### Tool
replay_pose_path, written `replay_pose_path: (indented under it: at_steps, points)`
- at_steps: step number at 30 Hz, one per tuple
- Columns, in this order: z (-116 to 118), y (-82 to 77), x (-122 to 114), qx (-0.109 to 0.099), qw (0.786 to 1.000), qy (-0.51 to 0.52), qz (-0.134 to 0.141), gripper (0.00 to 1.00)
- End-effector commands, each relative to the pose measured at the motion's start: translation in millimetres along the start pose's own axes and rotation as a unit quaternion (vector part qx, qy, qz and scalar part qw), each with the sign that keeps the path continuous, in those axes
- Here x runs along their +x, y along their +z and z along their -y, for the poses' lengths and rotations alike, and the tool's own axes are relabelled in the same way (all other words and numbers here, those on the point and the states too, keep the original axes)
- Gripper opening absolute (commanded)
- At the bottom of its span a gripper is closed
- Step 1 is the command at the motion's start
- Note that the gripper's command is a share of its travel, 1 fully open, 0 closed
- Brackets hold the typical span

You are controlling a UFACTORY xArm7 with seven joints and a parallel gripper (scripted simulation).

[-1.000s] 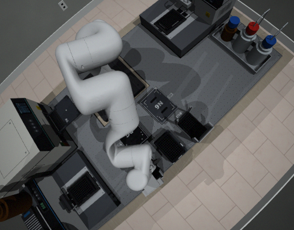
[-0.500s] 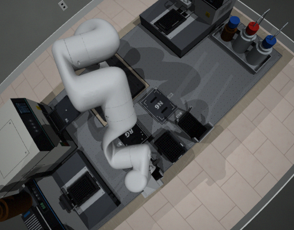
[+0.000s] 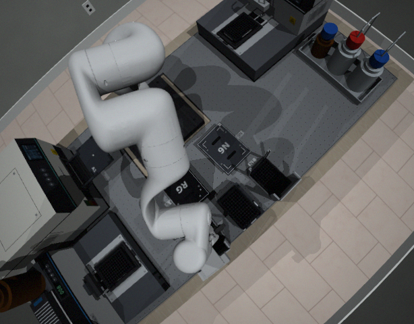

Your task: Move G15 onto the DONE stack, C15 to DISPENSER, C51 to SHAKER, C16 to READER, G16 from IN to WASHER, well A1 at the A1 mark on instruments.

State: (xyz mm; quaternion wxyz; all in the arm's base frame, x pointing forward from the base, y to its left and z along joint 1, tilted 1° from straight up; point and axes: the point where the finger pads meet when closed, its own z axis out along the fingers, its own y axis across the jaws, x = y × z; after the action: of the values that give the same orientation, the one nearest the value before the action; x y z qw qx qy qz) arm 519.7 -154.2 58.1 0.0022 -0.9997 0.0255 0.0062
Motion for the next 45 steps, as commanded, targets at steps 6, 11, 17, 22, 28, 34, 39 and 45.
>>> replay_pose_path:
  at_steps: [6,11,17,22,28,34,39,45]
  points:
    - [-1,-11.9,2,-0.001,1.0,0.0,-0.003,1.0]
    - [-1,-18.5,2,-0.001,1.0,0.0,-0.003,1.0]
    - [-1,-25.2,2,0.0,1.0,0.0,-0.003,1.0]
    - [-1,-30.5,2,0.0,1.0,0.0,-0.003,1.0]
    - [-1,-38.5,2,0.0,1.0,0.0,-0.003,1.0]
    - [-1,-45.2,2,0.0,1.0,0.0,-0.003,1.0]
    - [-1,-50.5,2,0.0,1.0,0.0,-0.003,1.0]
    - [-1,-58.6,2,0.0,1.0,0.0,-0.003,1.0]
